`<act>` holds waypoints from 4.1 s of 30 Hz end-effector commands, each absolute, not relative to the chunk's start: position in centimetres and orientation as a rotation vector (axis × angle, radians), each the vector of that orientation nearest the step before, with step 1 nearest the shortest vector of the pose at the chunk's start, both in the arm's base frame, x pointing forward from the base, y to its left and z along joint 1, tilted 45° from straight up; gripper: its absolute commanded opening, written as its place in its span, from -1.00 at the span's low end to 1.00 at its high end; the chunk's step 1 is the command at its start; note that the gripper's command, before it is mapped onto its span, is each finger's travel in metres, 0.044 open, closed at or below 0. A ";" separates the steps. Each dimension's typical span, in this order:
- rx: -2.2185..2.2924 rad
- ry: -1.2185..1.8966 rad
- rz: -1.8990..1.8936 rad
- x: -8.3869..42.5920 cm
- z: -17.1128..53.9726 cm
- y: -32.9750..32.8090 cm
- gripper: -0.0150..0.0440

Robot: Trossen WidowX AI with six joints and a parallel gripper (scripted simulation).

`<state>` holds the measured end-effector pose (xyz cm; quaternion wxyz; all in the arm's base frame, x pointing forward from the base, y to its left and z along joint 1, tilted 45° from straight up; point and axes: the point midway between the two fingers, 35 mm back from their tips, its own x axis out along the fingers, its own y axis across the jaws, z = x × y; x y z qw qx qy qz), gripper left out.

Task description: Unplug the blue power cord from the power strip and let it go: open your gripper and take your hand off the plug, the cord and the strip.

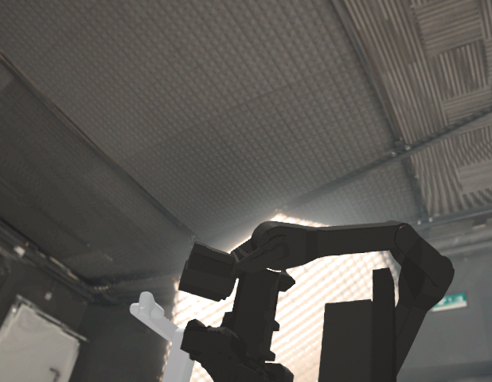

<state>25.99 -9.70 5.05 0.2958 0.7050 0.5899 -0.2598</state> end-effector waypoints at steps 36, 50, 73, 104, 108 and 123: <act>1.893 1.565 -0.692 26.5 7.7 -6.4 0.05; 1.884 1.563 -0.690 26.6 7.5 -6.2 -0.33; 1.885 1.561 -0.694 26.8 5.8 -8.3 -0.49; 1.889 1.566 -0.693 26.4 5.1 -9.7 0.05; 1.892 1.563 -0.693 26.4 5.3 -9.8 0.05; 1.892 1.563 -0.693 26.4 6.6 -8.5 0.05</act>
